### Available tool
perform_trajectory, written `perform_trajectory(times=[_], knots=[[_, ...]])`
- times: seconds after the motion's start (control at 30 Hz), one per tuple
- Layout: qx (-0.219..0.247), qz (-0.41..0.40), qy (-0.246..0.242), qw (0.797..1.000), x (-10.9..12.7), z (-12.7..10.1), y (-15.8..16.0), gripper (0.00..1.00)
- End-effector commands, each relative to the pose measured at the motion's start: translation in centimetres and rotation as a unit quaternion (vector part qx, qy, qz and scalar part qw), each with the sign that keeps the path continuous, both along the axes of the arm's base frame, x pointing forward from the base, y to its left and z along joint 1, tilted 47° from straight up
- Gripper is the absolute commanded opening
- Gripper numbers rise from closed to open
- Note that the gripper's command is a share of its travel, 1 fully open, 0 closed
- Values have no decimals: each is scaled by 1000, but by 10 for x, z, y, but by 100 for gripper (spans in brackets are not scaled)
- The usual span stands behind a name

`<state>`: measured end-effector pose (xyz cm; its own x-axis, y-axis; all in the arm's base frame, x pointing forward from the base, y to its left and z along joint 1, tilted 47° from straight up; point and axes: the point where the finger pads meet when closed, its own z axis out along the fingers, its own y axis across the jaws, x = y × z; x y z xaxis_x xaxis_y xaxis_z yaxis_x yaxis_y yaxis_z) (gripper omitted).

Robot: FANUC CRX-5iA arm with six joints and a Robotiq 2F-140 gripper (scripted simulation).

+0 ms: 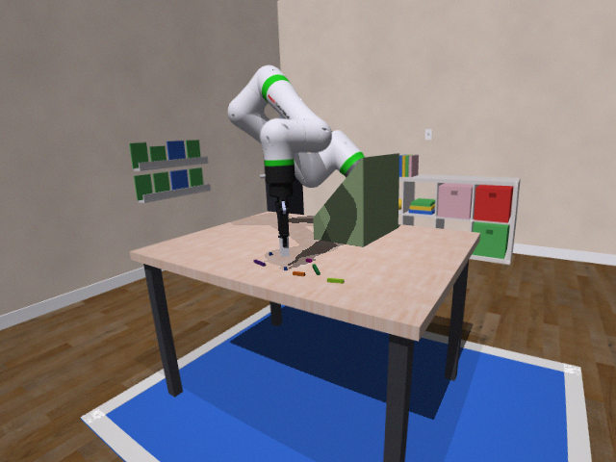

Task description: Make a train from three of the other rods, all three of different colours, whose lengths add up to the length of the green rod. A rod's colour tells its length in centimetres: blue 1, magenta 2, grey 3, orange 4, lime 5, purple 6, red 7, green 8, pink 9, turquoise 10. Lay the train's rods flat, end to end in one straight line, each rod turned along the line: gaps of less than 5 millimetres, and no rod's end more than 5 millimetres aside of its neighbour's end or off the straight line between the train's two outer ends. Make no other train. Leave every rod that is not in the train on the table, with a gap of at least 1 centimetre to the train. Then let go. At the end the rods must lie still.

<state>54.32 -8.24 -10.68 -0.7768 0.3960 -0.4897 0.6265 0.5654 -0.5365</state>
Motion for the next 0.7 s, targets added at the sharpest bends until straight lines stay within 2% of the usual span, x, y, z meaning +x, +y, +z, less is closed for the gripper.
perform_trajectory(times=[0.0,0.67], knots=[[0,0,0,1000,1,-4,-4,15],[0,0,0,1000,2,-21,-22,15]])
